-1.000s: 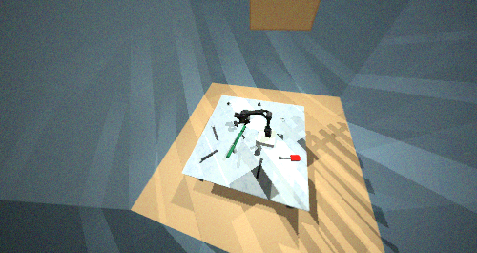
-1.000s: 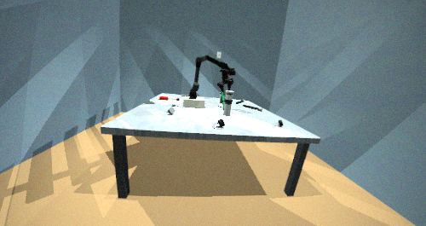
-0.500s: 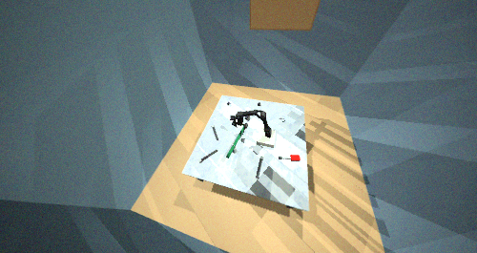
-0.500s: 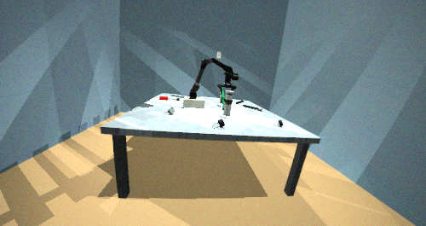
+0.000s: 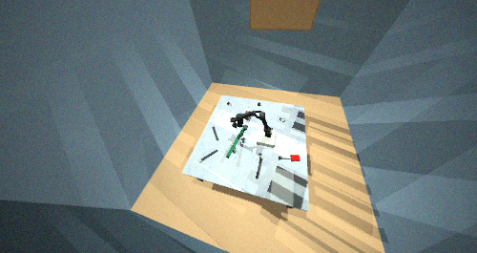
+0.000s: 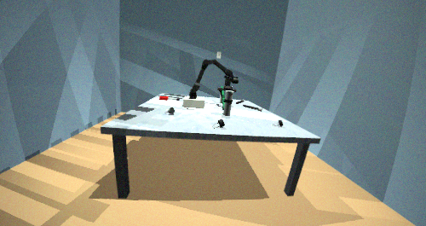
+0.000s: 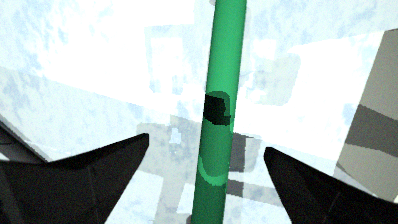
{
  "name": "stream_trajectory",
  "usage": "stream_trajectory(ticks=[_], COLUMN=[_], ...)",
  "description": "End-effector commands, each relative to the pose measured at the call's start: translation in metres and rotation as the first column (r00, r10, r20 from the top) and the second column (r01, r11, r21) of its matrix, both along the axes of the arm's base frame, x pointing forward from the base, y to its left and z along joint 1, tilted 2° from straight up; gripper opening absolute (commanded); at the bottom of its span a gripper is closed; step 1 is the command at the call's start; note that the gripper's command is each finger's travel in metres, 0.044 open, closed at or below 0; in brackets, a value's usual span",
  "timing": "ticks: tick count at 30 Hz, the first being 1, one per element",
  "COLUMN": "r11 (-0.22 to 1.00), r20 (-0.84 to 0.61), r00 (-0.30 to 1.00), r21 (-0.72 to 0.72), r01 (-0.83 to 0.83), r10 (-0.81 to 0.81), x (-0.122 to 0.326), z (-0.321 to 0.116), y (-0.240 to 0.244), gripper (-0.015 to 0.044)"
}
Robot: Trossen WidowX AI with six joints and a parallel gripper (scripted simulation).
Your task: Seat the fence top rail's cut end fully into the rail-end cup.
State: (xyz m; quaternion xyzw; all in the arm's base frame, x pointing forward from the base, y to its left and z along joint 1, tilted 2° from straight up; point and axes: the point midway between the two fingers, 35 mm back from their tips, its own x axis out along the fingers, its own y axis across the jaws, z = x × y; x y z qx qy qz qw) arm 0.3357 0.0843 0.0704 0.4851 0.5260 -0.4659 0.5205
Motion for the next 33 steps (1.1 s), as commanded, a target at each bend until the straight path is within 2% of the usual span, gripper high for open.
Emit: stream_trajectory(ticks=[1,33], r11=[1.0,1.0], r20=[-0.004,-0.004], r00=[1.0,1.0], r21=[-0.007,-0.007], r01=[0.004,0.004], r10=[-0.004,-0.004], x=[-0.001,0.0], z=[-0.012,-0.056], y=[-0.001,0.0], gripper=[0.044,0.044])
